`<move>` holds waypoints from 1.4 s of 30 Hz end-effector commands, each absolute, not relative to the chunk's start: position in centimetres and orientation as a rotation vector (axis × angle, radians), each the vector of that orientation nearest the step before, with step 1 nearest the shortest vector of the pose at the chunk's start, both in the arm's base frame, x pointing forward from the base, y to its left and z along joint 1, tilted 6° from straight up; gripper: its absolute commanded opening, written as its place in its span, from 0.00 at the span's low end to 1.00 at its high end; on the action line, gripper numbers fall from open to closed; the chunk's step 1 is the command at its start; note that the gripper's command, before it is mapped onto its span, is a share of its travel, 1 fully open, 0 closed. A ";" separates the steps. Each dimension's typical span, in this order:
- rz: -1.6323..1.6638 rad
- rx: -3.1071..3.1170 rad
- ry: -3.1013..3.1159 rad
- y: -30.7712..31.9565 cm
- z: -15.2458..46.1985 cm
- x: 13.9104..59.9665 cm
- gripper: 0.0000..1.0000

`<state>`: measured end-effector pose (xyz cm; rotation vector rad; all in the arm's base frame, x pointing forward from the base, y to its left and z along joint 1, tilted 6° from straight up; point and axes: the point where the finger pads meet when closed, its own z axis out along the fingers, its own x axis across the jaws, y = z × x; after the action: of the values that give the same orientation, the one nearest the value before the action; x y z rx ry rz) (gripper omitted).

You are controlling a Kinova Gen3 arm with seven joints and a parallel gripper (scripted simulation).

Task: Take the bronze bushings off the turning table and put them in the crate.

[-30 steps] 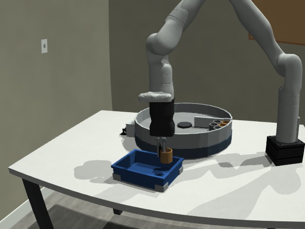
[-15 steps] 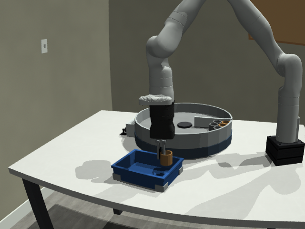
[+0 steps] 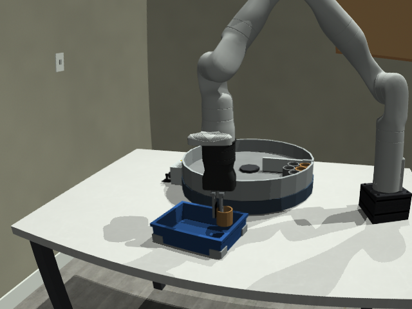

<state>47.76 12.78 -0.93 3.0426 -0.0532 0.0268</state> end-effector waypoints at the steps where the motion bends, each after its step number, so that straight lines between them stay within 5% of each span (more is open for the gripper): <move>1: 0.028 3.043 -0.053 12.8 -0.9 47.8 0.00; 42: 0.028 3.043 -0.053 12.6 -2.9 47.8 0.00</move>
<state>47.83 12.62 -2.75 3.0430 -0.0531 0.0285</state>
